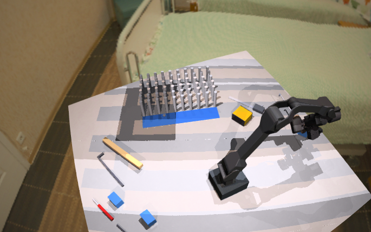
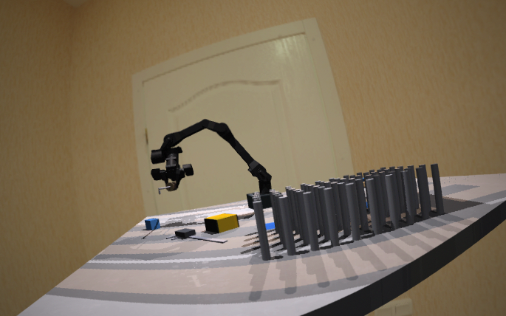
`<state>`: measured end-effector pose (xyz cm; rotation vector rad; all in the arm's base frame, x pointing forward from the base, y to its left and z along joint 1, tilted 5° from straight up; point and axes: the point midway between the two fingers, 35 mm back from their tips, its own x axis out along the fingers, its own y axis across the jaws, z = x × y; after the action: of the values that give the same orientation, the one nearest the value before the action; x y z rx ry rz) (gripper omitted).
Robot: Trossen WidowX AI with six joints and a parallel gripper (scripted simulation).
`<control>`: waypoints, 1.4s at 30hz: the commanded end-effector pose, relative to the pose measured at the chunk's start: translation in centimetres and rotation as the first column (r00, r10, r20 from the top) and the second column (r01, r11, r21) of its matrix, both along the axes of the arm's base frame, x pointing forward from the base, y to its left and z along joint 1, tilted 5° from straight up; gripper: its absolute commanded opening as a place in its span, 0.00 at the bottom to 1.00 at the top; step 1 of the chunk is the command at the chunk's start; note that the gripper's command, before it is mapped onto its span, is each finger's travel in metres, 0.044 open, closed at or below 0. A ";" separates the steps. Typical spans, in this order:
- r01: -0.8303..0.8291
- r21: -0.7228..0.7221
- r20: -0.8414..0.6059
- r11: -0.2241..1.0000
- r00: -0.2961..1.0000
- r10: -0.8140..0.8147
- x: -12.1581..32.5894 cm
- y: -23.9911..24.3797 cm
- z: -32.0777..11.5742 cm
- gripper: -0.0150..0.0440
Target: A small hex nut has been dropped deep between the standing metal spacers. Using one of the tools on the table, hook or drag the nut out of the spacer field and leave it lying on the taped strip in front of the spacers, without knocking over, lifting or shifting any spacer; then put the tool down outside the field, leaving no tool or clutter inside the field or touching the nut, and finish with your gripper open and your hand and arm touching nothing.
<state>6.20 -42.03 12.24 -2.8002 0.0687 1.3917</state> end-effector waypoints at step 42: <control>0.005 0.008 0.009 1.000 1.000 -0.005 0.4 -0.4 -4.7 0.25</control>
<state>6.46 -42.51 8.00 -2.8007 0.0691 1.3915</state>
